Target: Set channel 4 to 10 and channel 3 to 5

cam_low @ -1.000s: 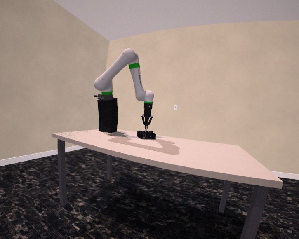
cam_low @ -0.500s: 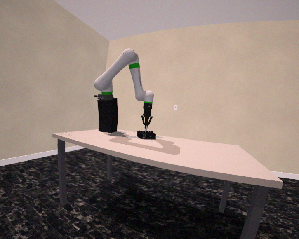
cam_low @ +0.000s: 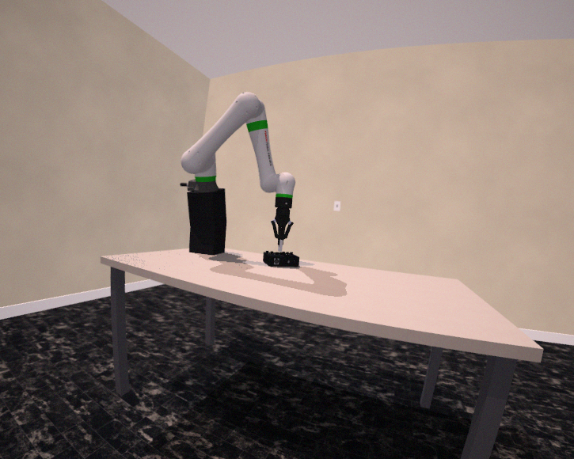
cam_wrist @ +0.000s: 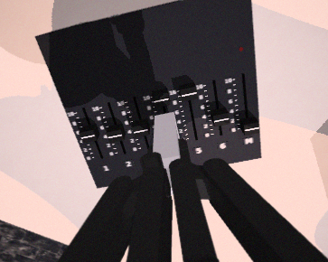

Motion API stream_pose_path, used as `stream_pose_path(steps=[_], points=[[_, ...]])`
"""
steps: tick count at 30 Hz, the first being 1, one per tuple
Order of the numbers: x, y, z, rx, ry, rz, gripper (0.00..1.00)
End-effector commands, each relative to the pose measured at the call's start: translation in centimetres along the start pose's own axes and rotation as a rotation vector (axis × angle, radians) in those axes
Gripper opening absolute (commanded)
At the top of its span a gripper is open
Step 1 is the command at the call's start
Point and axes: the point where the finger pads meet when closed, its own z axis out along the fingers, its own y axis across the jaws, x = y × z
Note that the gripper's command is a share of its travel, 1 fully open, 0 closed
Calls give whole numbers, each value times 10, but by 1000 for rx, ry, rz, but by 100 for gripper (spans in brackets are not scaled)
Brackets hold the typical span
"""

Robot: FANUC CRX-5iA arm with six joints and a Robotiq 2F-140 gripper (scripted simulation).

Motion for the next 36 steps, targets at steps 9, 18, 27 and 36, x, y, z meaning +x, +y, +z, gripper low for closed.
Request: stream_pose_path(steps=[9, 18, 27, 36], points=[[0, 0, -28, 0, -1, 0, 0], [0, 0, -33, 0, -1, 0, 0], [0, 0, -33, 0, -1, 0, 0], [0, 0, -42, 0, -1, 0, 100]])
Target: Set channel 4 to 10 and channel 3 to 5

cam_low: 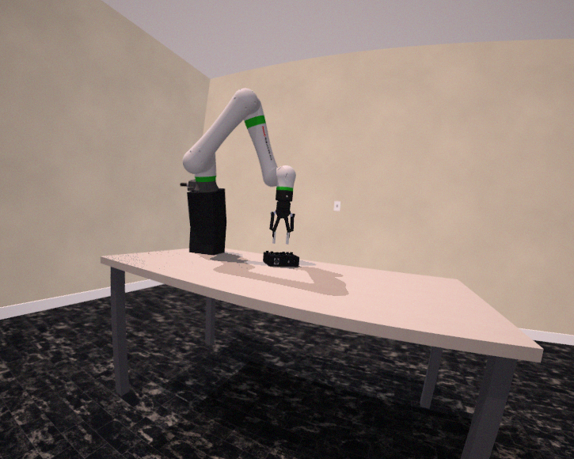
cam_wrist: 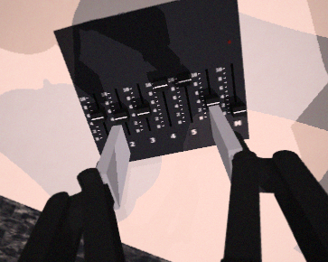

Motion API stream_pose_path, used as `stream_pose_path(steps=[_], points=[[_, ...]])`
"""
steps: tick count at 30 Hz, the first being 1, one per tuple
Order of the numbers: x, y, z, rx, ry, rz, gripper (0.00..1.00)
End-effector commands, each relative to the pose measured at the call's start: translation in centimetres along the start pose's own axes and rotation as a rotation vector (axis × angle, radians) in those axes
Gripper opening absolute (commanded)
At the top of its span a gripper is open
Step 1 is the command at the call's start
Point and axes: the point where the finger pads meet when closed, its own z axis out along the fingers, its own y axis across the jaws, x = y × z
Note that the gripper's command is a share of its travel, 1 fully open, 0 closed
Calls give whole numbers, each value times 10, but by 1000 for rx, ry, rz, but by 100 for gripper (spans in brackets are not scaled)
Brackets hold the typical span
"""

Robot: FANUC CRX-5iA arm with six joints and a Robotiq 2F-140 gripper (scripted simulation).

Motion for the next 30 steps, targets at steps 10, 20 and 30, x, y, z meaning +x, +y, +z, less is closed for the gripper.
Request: stream_pose_path(steps=[10, 20, 30], points=[[0, 0, -34, 0, 0, 0, 100], [0, 0, -59, 0, 0, 0, 100], [0, 0, -60, 0, 0, 0, 100]])
